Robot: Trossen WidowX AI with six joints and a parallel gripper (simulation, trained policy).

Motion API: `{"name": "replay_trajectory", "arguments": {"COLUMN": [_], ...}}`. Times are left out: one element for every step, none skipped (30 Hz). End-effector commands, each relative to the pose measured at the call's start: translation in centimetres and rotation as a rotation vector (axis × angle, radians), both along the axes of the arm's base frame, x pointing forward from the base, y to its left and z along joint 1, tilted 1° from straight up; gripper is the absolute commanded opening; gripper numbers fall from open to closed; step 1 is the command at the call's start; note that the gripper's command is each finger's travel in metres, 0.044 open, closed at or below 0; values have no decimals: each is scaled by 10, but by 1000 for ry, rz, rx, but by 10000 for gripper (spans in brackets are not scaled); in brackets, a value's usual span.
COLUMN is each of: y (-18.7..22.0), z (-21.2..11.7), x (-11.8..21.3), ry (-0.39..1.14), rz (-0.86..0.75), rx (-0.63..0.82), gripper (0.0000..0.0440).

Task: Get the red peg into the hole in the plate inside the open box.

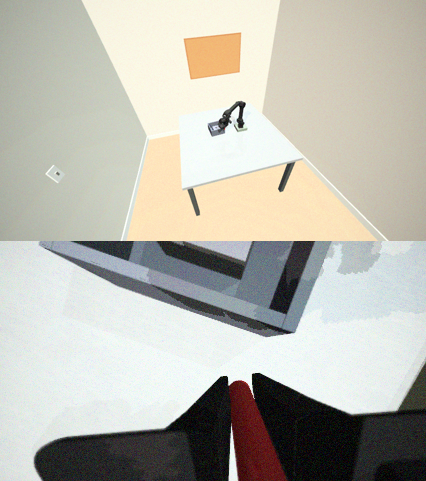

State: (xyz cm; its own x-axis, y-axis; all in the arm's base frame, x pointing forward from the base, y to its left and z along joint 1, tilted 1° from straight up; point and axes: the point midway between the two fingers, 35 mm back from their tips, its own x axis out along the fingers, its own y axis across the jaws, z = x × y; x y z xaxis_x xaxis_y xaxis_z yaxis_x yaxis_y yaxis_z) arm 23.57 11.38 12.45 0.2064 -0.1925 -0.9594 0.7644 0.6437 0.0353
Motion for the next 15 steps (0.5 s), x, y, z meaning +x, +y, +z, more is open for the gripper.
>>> {"name": "replay_trajectory", "arguments": {"y": [-11,-14,-17,-21,-24,-28,-32,-35,-39,-43,-46,-50,-54,-58,-62], "z": [2,2,3,3,3,3,3,3,3,2,2,1,0,0,-1], "x": [12,15,19,23,26,30,33,37,41,44,48,51,55,58,61], "ry": [-12,-16,-21,-24,-28,-31,-34,-37,-40,-42,-44,-46,-47,-47,-48], "rz": [-30,-40,-49,-57,-66,-73,-80,-86,-92,-97,-101,-105,-109,-111,-114], "rx": [-15,-17,-19,-22,-24,-26,-29,-31,-33,-35,-37,-39,-41,-43,-44], "gripper": [0,0,0,0,0,0,0,0,0,0,0,0,0,0,0]}}
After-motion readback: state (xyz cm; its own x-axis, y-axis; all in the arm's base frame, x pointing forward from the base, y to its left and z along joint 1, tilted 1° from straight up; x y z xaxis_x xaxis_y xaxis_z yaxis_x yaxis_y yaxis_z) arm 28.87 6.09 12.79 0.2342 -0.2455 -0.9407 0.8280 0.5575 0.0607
